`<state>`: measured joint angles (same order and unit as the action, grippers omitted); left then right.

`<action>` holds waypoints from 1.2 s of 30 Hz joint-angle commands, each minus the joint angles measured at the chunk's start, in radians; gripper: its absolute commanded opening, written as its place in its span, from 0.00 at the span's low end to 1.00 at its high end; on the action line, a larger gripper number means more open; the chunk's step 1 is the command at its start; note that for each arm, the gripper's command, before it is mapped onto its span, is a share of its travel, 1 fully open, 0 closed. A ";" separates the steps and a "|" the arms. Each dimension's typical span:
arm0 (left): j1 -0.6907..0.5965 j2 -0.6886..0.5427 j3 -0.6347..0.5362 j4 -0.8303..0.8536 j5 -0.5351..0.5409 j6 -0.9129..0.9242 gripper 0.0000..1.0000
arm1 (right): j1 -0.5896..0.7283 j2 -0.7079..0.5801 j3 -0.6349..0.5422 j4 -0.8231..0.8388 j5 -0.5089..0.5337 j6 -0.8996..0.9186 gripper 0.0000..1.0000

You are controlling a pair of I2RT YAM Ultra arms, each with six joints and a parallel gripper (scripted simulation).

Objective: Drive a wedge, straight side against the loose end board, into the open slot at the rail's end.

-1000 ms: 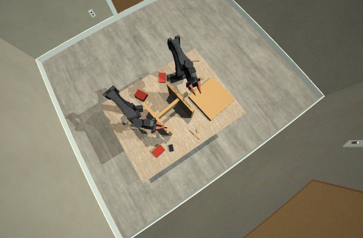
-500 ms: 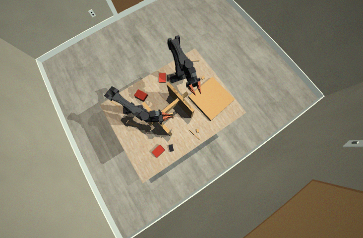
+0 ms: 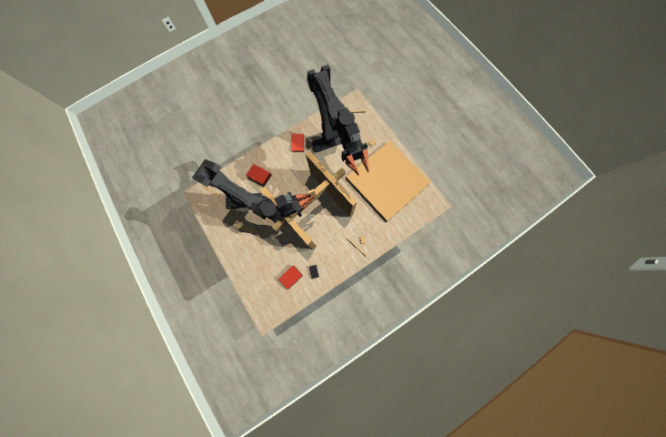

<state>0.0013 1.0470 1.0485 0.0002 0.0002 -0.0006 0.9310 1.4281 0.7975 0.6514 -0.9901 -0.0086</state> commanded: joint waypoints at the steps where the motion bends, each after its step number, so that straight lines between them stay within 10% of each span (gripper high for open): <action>1: -0.011 -0.006 0.030 0.021 -0.006 0.006 0.40 | 0.015 -0.033 -0.015 0.044 -0.077 0.020 0.03; 36: -0.014 0.023 0.034 -0.023 0.024 0.021 0.22 | 0.015 -0.037 -0.014 0.004 -0.107 0.008 0.03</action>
<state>-0.0021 1.0569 1.0512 -0.0036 0.0067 0.0055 0.9409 1.4261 0.7773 0.6586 -1.0924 0.0055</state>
